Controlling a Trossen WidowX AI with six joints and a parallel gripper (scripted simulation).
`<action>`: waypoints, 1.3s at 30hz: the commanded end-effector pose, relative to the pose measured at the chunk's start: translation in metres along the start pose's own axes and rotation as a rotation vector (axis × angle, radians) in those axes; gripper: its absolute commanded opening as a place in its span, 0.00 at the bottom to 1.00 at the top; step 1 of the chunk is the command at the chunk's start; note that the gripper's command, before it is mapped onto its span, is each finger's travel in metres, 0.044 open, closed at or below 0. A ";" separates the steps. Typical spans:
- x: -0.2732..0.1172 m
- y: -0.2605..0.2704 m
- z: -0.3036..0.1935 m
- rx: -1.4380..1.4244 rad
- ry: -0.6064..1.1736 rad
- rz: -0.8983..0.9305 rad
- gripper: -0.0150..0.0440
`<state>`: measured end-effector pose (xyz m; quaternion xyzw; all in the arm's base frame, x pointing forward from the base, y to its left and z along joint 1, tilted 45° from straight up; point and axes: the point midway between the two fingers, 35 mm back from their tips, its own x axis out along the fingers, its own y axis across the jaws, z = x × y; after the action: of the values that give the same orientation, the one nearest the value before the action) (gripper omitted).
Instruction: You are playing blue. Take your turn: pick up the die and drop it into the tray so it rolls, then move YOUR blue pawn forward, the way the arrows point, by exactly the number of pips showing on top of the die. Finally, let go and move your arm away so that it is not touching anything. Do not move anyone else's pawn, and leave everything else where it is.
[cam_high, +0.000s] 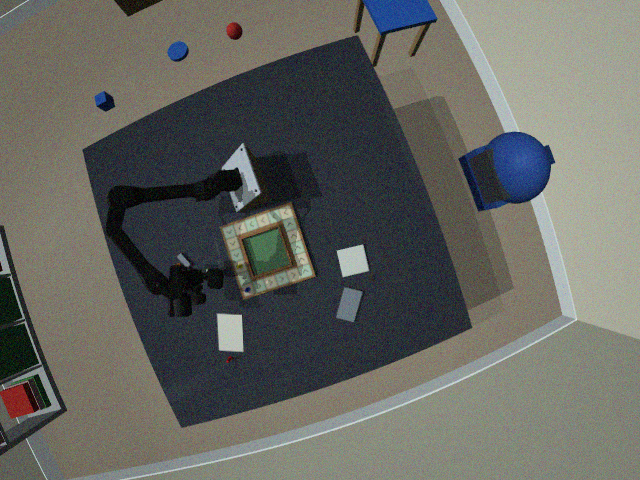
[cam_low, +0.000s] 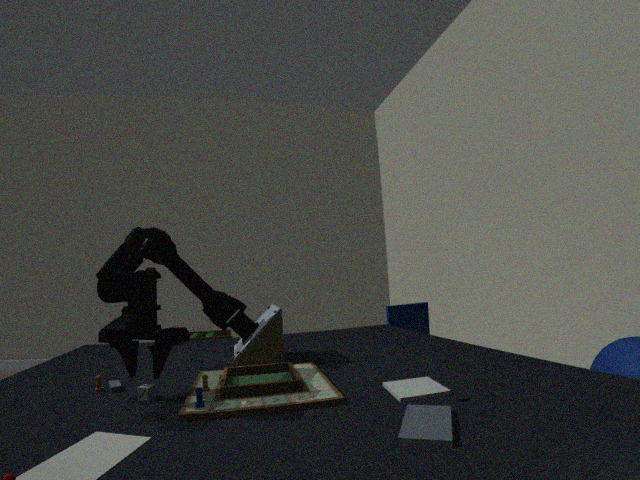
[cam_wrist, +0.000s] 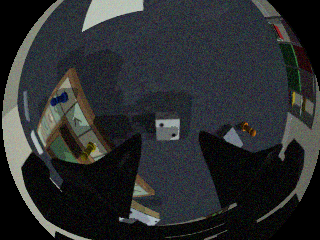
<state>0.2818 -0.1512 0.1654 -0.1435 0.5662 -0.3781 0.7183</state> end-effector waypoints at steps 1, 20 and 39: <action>0.008 0.002 -0.002 -0.011 0.011 0.001 0.72; 0.033 0.001 -0.002 -0.011 0.010 -0.001 0.63; 0.019 0.004 0.001 -0.004 0.012 0.007 0.25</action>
<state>0.2829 -0.1677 0.1453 -0.1440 0.5719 -0.3754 0.7150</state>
